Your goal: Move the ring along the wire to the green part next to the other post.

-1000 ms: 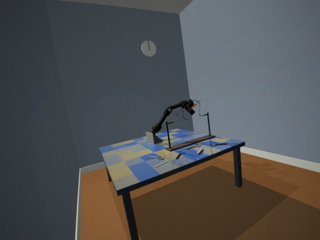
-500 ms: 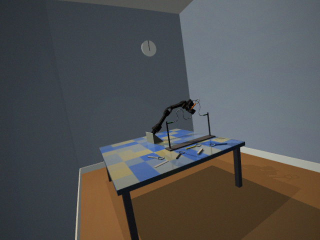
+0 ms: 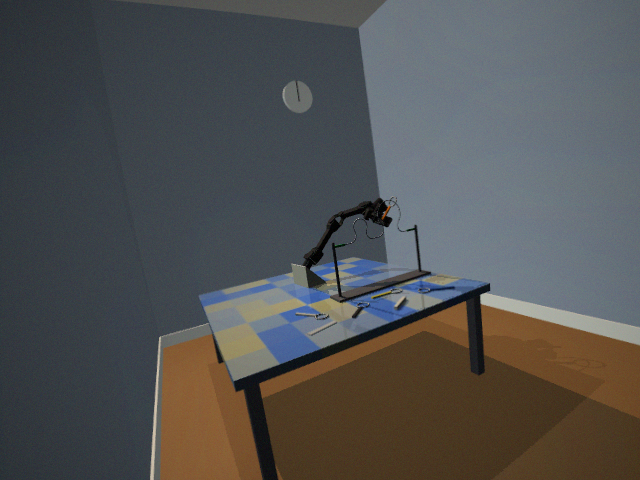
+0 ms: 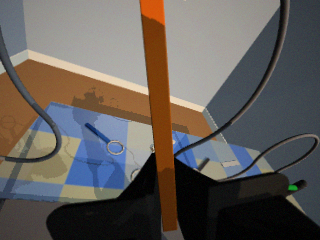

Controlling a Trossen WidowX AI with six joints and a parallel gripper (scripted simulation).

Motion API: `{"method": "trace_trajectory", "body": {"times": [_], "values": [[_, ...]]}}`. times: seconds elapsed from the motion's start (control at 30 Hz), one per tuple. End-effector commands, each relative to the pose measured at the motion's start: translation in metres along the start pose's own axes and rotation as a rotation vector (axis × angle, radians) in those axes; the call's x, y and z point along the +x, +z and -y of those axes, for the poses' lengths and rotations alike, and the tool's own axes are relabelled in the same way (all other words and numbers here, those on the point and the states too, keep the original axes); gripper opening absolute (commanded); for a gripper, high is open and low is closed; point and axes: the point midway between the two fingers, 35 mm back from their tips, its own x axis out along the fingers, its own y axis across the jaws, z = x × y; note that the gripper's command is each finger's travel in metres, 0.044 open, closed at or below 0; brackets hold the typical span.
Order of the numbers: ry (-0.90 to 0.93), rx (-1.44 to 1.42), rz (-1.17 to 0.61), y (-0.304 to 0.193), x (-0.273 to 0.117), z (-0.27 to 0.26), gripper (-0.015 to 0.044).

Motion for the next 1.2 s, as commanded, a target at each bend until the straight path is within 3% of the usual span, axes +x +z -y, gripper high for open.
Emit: {"method": "trace_trajectory", "body": {"times": [0.0, 1.17], "values": [[0.024, 0.041, 0.009, 0.001, -0.004, -0.002, -0.015], [0.221, 0.437, 0.027, 0.006, -0.005, -0.02, -0.015]]}}
